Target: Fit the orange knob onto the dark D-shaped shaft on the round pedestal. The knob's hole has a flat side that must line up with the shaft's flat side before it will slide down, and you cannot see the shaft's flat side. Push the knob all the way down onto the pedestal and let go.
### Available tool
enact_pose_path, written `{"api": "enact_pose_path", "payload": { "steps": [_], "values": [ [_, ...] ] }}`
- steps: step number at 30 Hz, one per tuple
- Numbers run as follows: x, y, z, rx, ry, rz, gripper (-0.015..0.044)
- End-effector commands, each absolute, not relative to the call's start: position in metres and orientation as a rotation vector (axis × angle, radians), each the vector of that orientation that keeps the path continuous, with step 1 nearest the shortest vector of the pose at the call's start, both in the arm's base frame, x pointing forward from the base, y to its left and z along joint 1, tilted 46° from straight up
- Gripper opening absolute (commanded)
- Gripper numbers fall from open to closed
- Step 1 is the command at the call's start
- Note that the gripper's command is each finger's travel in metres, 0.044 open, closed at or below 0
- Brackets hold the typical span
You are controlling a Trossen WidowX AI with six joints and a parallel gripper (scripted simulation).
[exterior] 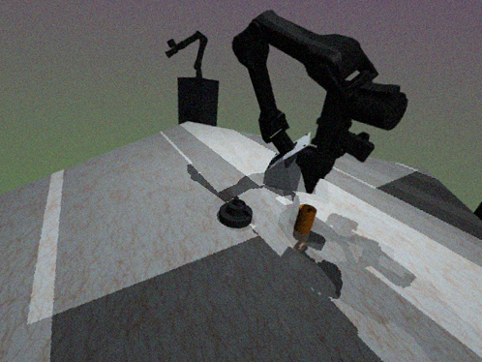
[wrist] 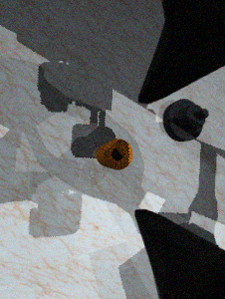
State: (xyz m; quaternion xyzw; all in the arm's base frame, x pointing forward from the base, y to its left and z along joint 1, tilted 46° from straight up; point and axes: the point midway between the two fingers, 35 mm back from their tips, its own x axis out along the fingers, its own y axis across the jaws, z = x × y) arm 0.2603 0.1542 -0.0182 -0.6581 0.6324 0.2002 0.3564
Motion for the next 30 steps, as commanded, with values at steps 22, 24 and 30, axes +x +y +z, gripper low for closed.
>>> {"api": "enact_pose_path", "payload": {
  "steps": [22, 24, 30],
  "values": [
    [0.262, 0.155, -0.018, -0.781, 1.430, -0.427, 0.0440],
    [0.262, 0.153, -0.020, -0.775, 1.427, -0.431, 0.0440],
    [0.265, 0.131, -0.042, -0.712, 1.401, -0.487, 0.0440]
  ]
}}
